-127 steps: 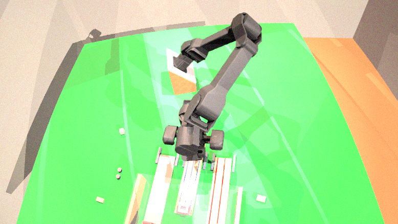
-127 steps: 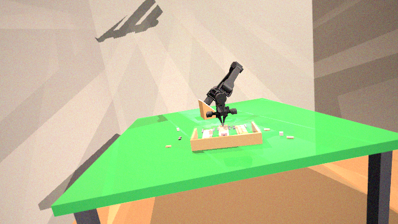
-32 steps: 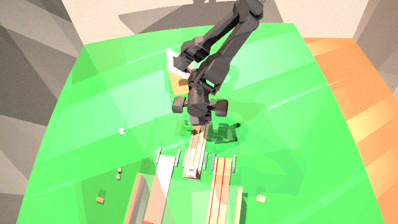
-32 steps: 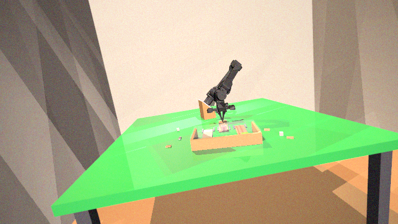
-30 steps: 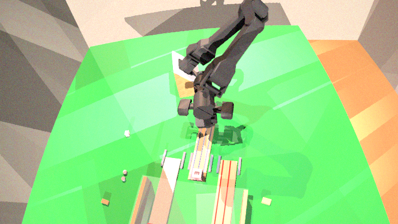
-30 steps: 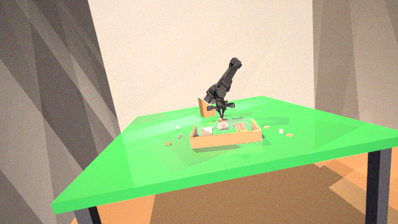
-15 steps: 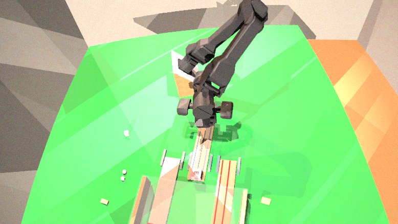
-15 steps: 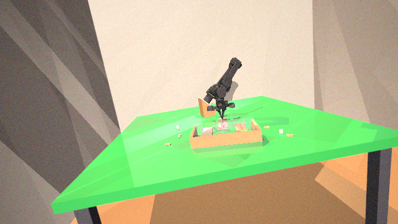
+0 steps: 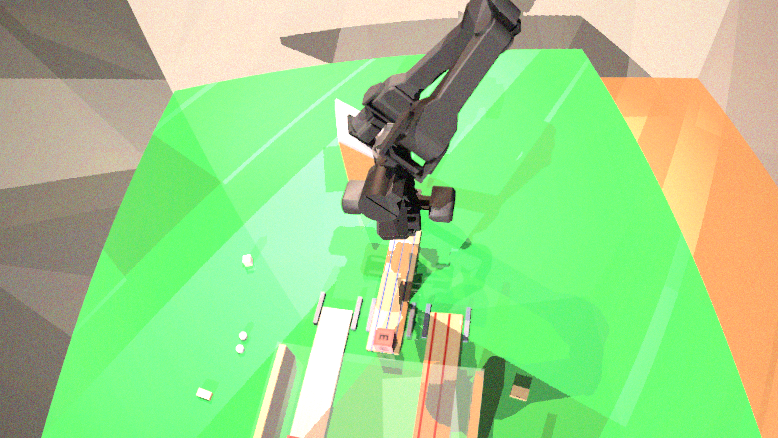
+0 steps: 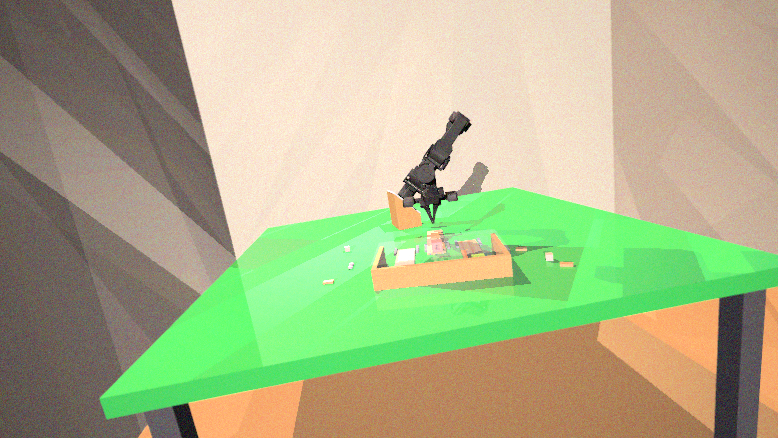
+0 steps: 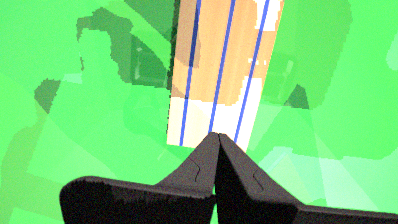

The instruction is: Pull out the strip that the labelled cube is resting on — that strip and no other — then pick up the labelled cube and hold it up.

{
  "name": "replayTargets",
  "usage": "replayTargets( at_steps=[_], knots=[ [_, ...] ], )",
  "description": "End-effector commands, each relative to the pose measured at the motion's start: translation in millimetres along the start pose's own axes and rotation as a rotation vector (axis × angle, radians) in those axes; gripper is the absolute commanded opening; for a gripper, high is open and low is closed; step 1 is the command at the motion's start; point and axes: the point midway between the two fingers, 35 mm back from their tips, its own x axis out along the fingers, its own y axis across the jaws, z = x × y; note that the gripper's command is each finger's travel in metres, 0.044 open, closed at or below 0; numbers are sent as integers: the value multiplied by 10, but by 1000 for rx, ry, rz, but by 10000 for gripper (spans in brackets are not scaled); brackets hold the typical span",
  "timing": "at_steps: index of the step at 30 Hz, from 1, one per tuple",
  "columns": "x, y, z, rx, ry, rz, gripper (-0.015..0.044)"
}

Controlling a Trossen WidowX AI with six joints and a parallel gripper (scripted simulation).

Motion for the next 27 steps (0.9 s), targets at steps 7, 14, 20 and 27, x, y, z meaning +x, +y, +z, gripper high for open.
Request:
replayTargets(
  at_steps=[7, 14, 20, 27],
  knots=[
    [-66, 33, 288, -31, 3, -4, 184],
    [-104, 65, 561, -32, 2, -4, 368],
    [-134, 90, 786, -33, 1, -4, 440],
    [-169, 116, 1052, -35, 0, -4, 440]
  ],
)
